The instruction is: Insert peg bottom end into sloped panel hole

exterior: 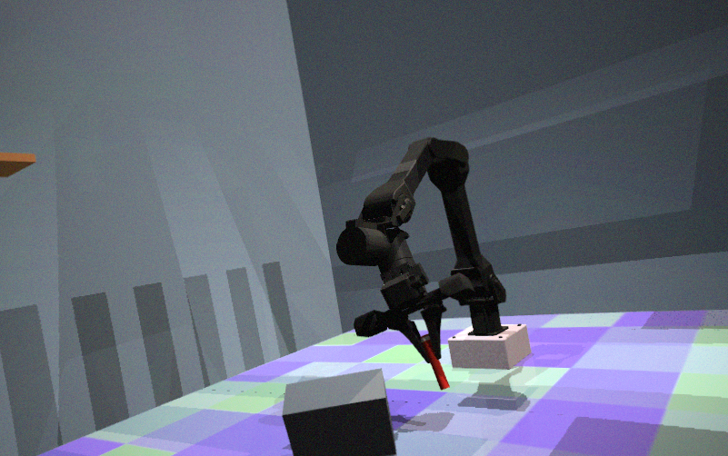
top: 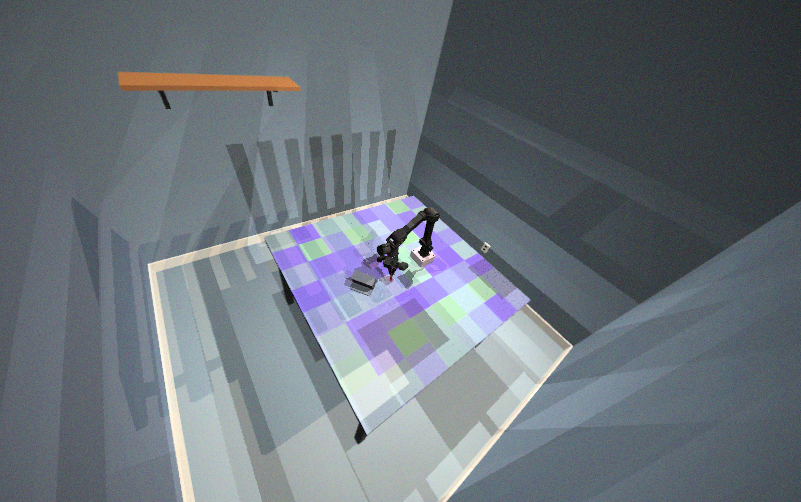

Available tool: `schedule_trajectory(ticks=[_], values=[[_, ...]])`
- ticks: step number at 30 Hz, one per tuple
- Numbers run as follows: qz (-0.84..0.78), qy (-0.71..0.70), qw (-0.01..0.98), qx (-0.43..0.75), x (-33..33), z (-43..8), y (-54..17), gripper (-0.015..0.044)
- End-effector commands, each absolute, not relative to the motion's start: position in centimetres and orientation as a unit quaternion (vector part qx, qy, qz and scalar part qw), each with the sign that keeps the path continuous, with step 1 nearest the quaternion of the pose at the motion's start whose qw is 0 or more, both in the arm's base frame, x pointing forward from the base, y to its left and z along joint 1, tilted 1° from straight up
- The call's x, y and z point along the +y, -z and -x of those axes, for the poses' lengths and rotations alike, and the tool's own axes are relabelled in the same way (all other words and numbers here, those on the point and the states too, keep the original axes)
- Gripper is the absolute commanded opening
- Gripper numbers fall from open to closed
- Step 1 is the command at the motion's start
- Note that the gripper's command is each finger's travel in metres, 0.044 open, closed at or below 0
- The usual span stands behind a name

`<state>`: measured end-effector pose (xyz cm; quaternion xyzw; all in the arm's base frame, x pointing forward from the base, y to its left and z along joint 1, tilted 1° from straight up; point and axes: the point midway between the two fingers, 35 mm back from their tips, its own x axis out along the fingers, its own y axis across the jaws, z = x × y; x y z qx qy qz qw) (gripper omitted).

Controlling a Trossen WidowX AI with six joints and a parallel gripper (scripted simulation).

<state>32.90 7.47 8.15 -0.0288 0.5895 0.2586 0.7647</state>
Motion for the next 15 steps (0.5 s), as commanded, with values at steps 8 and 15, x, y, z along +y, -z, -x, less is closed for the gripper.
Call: schedule_trajectory(ticks=[8,15], values=[[-0.009,-0.256,0.777,0.575,6.5,-33.6,-7.9,0.0],[-0.029,-0.255,0.785,0.564,5.8,-34.0,-7.8,0.0]])
